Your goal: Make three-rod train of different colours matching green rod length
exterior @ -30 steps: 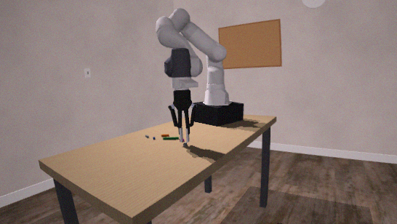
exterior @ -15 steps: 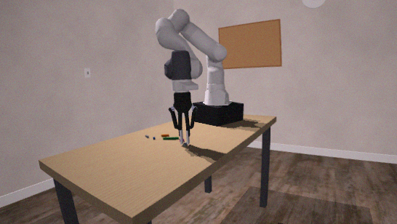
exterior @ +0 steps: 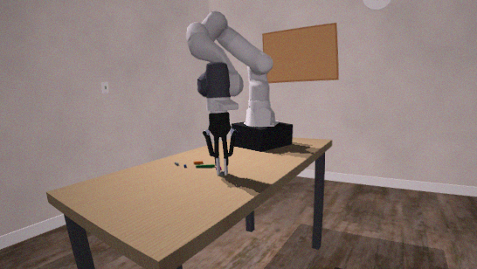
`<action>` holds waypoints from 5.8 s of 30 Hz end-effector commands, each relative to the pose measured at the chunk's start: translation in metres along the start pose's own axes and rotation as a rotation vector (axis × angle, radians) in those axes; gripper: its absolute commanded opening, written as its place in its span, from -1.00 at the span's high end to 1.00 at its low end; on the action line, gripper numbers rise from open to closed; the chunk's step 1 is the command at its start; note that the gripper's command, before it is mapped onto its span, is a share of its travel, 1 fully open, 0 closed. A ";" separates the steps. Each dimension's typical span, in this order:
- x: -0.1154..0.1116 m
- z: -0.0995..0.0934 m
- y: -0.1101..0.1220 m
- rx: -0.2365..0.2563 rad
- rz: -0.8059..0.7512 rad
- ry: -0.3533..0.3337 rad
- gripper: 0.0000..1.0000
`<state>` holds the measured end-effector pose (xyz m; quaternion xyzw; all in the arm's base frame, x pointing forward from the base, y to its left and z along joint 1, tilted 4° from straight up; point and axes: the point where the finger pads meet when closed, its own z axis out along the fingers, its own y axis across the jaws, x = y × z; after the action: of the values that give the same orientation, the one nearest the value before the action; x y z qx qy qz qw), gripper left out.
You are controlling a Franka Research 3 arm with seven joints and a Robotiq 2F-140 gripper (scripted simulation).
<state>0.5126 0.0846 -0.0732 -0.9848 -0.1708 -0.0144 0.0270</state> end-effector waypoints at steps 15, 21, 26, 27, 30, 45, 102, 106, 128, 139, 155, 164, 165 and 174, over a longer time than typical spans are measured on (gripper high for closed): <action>0.002 0.000 0.000 0.000 0.005 0.005 0.71; 0.002 0.000 0.000 0.000 0.005 0.005 0.71; 0.002 0.000 0.000 0.000 0.005 0.005 0.71; 0.002 0.000 0.000 0.000 0.005 0.005 0.71; 0.002 0.000 0.000 0.000 0.005 0.005 0.71; 0.002 0.000 0.000 0.000 0.005 0.005 0.94; -0.002 -0.099 0.017 0.001 0.095 0.002 0.94; -0.011 -0.098 0.050 0.002 0.274 -0.001 0.94; -0.049 -0.098 0.148 0.002 0.826 -0.003 0.94; -0.073 -0.099 0.192 0.003 1.085 0.001 0.94; -0.084 -0.100 0.209 0.003 1.188 0.004 0.94; -0.084 -0.091 0.209 0.003 1.188 0.004 0.94; -0.084 -0.091 0.209 0.003 1.188 0.004 0.94; -0.083 -0.061 0.209 0.003 1.188 0.004 0.94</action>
<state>0.4985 -0.1433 -0.0169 -0.9157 0.4005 0.0085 0.0314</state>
